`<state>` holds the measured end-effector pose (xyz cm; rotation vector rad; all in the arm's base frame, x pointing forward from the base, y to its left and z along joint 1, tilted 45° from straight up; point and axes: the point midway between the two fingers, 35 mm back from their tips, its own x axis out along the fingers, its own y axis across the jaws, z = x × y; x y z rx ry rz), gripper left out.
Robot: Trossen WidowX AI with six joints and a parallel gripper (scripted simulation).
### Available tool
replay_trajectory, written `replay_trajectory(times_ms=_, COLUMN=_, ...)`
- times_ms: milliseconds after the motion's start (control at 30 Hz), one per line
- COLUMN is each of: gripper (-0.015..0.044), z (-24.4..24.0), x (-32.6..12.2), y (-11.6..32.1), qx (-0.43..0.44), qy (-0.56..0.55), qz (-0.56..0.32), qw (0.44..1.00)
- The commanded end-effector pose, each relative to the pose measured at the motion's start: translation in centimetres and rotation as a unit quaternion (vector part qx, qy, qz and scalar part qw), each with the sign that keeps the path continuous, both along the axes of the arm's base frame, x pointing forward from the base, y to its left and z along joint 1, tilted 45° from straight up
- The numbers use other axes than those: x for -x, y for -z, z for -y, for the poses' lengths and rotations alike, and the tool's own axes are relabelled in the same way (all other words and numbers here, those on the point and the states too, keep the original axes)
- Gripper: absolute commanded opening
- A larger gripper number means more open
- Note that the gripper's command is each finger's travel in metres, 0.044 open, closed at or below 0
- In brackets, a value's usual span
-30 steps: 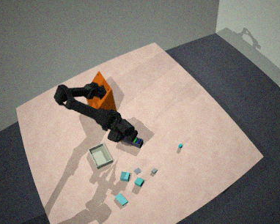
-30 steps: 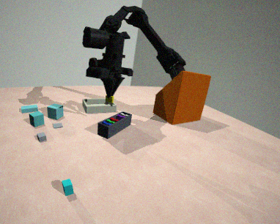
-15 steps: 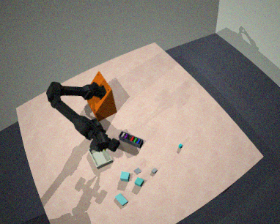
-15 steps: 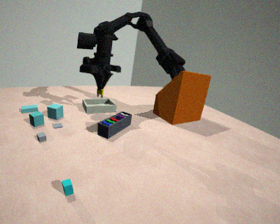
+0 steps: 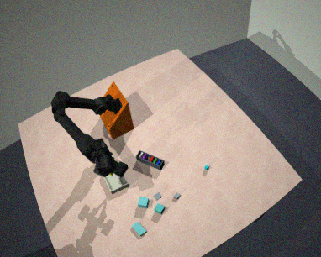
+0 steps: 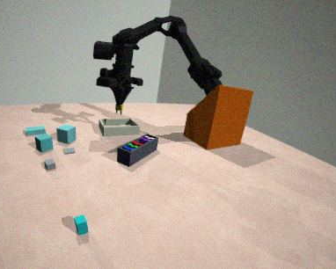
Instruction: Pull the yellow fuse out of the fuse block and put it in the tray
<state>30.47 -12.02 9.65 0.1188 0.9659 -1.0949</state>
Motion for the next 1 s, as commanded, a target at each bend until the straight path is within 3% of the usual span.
replay_trajectory(times_ms=0, gripper=0.0000, z=0.6, x=0.0, y=0.4, qx=0.002, qy=0.001, qz=-0.002, qw=1.000)
replay_trajectory(times_ms=833, gripper=0.0000, z=2.8, x=-0.2, y=2.6, qx=0.003, qy=0.001, qz=-0.002, qw=1.000)
replay_trajectory(times_ms=967, gripper=0.0105, z=2.7, x=-0.3, y=2.2, qx=0.005, qy=0.002, qz=0.002, qw=1.000)
